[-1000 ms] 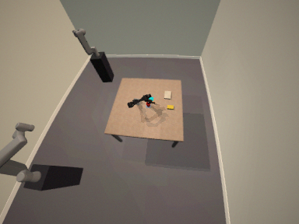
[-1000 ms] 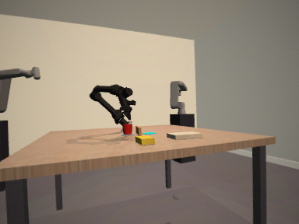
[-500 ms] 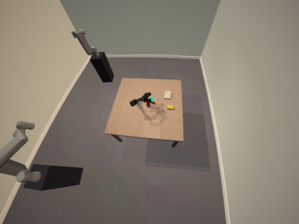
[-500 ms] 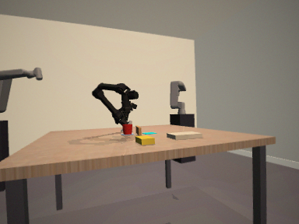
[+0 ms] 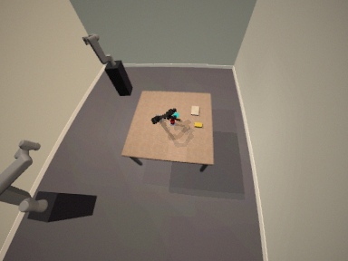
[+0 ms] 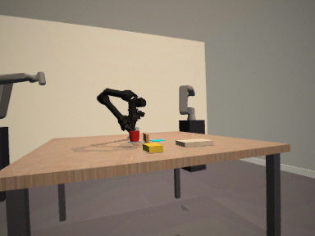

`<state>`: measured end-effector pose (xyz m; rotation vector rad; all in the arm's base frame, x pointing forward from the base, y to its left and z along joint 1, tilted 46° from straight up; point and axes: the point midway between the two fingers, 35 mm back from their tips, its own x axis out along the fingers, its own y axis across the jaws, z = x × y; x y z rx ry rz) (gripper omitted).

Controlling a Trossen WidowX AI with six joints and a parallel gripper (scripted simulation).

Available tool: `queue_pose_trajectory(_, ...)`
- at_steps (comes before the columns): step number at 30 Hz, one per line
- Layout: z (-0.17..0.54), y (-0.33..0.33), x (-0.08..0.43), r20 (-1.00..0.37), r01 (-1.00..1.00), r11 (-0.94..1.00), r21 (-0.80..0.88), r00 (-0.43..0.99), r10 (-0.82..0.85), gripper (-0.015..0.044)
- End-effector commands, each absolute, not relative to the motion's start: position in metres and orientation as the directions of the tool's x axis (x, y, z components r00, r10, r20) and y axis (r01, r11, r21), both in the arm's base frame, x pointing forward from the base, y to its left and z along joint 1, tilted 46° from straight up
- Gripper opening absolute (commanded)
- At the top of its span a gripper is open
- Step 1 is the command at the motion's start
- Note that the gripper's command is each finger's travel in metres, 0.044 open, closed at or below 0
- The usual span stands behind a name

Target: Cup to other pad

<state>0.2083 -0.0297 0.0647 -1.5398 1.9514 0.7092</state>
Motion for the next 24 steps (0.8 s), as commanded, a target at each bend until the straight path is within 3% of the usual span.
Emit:
queue_pose_trajectory(1,0.059,-0.035,0.208,-0.698,-0.978,0.199,0.070,-0.190,-0.690,0.0148)
queue_pose_trajectory(24,0.034,-0.061,0.199,-0.696,-0.977,0.200,0.069,-0.191,-0.692,0.0148)
